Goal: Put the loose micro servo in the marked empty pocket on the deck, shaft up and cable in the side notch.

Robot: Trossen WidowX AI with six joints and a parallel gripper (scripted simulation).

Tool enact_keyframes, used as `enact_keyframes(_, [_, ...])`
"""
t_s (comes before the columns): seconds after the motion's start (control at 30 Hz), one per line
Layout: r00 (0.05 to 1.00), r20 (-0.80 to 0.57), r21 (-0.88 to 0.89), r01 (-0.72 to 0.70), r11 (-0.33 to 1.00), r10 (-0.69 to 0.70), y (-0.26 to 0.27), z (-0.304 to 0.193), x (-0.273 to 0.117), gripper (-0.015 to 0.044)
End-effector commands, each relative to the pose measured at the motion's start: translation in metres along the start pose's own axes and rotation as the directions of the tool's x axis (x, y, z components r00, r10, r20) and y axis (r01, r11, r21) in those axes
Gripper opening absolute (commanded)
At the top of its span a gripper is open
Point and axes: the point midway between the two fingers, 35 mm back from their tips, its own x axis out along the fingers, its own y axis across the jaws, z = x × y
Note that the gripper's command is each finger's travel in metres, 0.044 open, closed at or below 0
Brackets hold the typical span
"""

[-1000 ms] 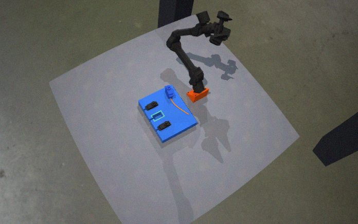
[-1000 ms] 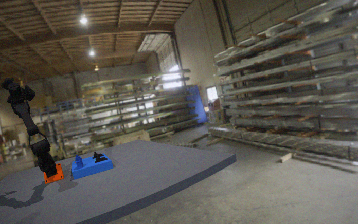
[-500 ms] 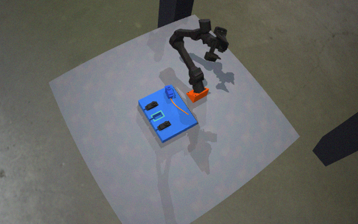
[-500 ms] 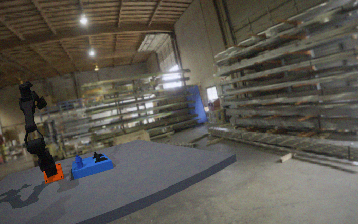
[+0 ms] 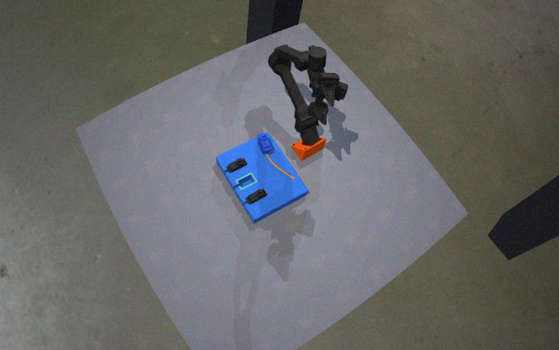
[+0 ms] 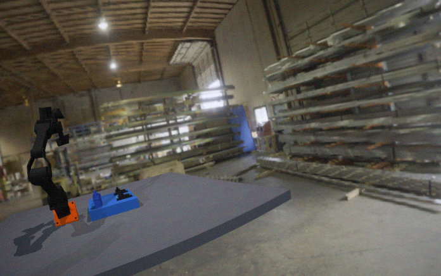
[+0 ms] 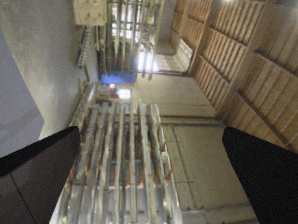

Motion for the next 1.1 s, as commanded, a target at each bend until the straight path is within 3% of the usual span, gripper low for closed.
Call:
enact_keyframes(0.0, [0.992, -0.039, 0.077, -0.12, 0.99, 0.123, 0.029, -0.014, 0.012, 0.044])
enact_keyframes(0.5, [0.854, -0.133, 0.395, -0.419, 0.817, 0.503, 0.124, -0.063, 0.02, 0.044])
enact_keyframes(1.07, [0.531, -0.135, 0.723, -0.525, 0.45, 0.836, 0.221, -0.104, -0.015, 0.044])
